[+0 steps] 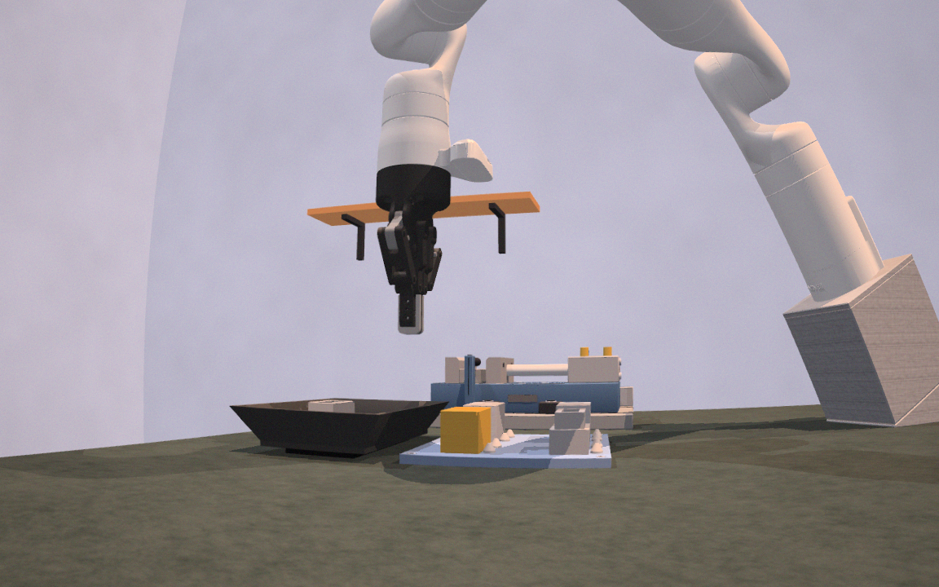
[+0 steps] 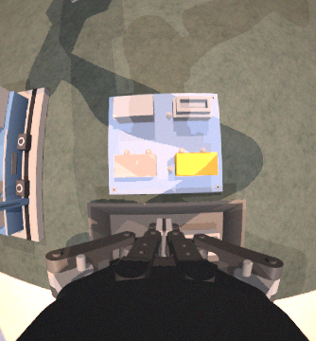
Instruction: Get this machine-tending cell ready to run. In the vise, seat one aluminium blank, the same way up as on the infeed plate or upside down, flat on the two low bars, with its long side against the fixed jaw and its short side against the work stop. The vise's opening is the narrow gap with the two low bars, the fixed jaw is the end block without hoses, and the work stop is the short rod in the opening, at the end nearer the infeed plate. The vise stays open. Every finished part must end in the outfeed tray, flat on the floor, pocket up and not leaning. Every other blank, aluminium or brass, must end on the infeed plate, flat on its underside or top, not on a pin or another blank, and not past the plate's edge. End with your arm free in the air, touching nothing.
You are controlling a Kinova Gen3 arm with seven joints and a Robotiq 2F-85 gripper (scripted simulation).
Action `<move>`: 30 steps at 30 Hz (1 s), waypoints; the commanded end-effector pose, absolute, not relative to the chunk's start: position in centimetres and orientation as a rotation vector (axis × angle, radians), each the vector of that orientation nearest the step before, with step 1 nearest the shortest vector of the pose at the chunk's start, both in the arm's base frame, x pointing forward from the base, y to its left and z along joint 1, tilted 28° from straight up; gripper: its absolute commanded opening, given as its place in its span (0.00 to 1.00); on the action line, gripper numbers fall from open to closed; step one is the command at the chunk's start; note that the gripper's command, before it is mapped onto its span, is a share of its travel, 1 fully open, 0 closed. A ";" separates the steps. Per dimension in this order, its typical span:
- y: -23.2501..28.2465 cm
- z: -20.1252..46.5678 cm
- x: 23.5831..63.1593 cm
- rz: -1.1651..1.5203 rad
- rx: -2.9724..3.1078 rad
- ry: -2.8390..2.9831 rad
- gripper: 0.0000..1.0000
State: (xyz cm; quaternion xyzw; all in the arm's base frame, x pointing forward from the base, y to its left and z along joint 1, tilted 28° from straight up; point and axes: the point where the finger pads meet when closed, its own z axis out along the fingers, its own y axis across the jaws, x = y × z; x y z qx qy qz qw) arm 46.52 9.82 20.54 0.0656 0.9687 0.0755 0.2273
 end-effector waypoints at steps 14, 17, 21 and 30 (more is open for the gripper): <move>9.8 20.6 46.5 0.209 0.181 2.668 0.00; 9.8 20.6 46.5 0.209 0.181 2.668 0.00; 9.8 20.6 46.5 0.209 0.181 2.668 0.00; 9.7 21.2 46.2 0.209 0.181 2.668 0.00</move>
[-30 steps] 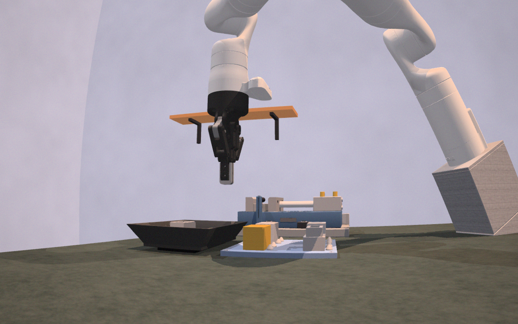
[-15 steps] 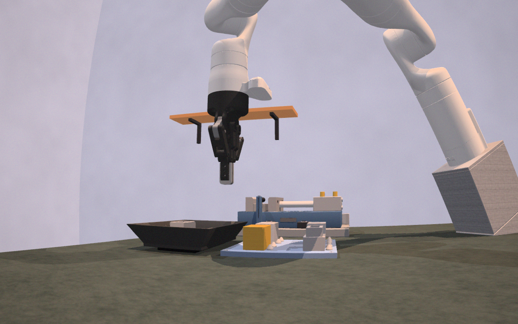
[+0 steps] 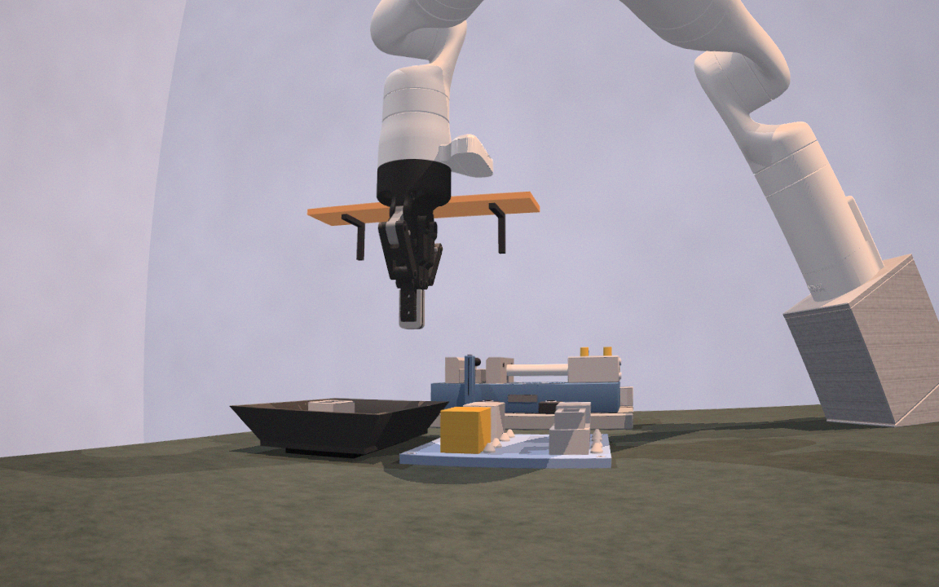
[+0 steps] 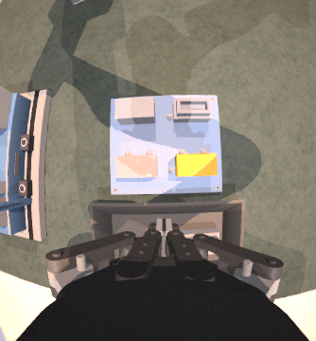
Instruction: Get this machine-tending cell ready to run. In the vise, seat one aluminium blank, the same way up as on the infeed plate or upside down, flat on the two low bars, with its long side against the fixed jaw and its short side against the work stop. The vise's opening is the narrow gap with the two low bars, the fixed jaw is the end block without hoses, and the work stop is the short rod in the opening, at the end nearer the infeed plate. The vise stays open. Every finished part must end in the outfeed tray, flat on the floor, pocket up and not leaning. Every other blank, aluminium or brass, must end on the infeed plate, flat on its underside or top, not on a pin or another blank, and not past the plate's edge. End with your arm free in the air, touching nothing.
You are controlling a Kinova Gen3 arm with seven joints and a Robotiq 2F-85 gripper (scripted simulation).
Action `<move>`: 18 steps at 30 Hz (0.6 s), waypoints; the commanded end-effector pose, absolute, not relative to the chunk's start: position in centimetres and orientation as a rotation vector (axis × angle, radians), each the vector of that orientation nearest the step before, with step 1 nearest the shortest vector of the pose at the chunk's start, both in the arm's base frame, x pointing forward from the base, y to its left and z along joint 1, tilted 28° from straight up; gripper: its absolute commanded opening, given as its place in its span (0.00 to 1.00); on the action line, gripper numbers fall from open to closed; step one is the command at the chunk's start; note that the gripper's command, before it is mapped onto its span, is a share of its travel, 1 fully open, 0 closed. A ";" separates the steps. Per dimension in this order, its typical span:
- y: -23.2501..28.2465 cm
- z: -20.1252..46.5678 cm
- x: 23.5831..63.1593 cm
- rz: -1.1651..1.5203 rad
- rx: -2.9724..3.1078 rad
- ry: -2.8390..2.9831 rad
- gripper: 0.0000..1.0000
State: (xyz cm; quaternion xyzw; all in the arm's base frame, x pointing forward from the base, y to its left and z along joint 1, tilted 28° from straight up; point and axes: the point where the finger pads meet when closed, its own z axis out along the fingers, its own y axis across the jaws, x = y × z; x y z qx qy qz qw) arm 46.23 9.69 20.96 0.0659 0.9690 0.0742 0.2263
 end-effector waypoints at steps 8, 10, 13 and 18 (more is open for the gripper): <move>9.6 22.5 45.6 0.209 0.181 2.668 0.00; 9.5 23.0 45.3 0.209 0.181 2.668 0.00; 9.4 23.7 44.9 0.209 0.181 2.668 0.00; 9.3 24.5 44.6 0.209 0.181 2.668 0.00</move>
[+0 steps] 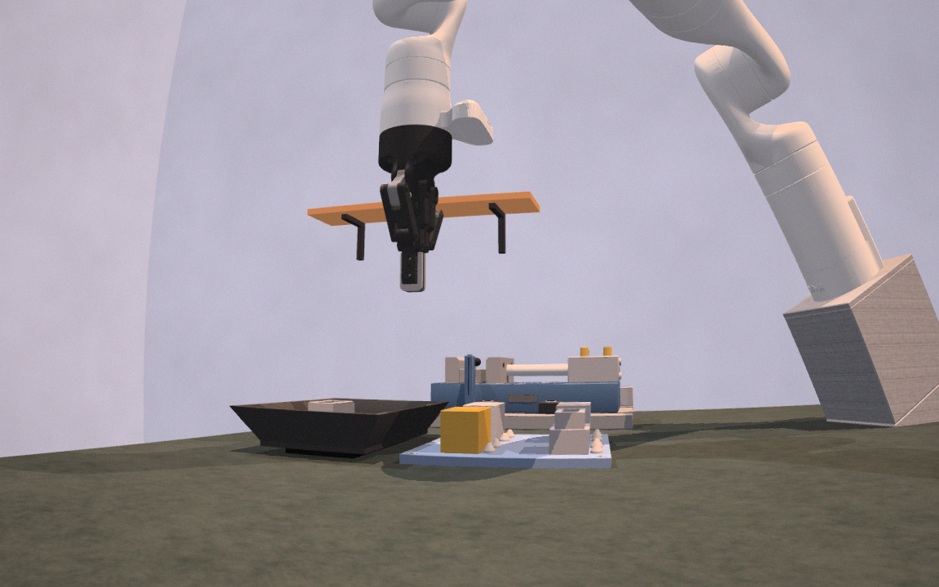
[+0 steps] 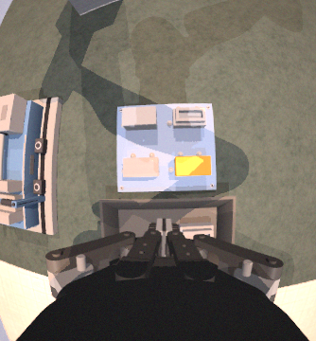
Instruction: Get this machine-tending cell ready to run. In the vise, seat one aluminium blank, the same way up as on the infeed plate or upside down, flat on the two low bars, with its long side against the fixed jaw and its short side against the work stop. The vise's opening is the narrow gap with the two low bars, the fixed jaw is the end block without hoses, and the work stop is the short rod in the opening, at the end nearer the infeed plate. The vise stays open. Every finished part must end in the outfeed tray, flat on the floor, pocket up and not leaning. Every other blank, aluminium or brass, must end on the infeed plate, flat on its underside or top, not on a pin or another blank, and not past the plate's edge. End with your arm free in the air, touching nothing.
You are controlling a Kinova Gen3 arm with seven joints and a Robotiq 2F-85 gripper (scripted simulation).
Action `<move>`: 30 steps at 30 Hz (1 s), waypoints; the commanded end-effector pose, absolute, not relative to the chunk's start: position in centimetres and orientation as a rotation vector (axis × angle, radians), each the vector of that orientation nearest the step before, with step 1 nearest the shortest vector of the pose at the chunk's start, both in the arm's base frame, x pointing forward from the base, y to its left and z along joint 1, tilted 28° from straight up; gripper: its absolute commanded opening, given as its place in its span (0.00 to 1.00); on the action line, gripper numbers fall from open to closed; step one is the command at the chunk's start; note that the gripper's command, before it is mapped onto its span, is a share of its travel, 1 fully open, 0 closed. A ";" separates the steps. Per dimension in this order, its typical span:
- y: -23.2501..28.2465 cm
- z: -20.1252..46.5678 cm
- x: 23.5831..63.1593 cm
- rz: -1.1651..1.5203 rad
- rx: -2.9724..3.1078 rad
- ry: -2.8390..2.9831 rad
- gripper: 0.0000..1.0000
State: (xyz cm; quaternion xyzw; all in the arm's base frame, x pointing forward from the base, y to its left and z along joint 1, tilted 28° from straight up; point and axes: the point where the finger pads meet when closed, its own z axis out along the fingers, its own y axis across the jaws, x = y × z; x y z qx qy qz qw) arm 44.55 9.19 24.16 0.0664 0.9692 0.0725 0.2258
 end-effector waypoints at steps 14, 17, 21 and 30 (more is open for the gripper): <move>9.0 26.6 43.5 0.209 0.181 2.668 0.00; 9.0 26.7 43.4 0.209 0.181 2.668 0.00; 9.0 26.7 43.4 0.209 0.181 2.668 0.00; 8.5 28.5 47.1 0.202 0.183 2.667 0.00</move>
